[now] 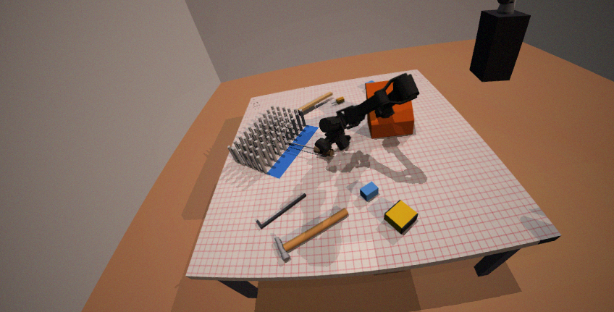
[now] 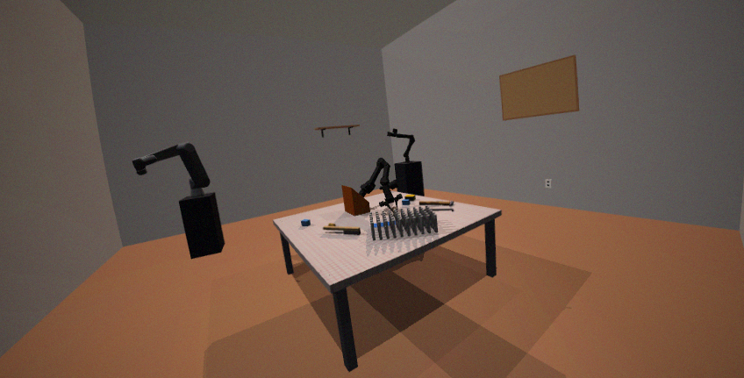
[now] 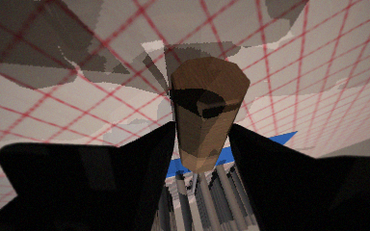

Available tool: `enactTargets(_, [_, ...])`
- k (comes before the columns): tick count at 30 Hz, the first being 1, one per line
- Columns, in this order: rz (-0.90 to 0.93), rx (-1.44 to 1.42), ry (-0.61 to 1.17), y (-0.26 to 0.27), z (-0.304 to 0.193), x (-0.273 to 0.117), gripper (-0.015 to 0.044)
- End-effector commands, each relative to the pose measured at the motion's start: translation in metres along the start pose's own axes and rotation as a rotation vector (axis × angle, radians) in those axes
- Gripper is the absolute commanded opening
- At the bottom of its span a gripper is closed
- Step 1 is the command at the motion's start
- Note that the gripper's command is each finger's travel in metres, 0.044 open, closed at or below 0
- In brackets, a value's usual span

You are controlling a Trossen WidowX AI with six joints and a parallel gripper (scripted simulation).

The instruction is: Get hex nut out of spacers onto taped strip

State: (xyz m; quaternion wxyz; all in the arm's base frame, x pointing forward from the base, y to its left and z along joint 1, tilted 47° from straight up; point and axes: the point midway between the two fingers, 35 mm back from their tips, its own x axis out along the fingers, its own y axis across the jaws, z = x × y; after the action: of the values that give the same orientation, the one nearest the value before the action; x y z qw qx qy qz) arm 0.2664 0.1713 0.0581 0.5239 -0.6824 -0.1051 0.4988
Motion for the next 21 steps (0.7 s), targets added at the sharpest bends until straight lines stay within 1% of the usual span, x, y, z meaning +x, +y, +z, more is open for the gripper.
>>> enactTargets(1, [-0.009,-0.007,0.005,-0.0033,-0.0043,0.0007,0.0000])
enactTargets(21, [-0.010,-0.008,0.005,-0.0040,-0.0130,0.0057,0.0000])
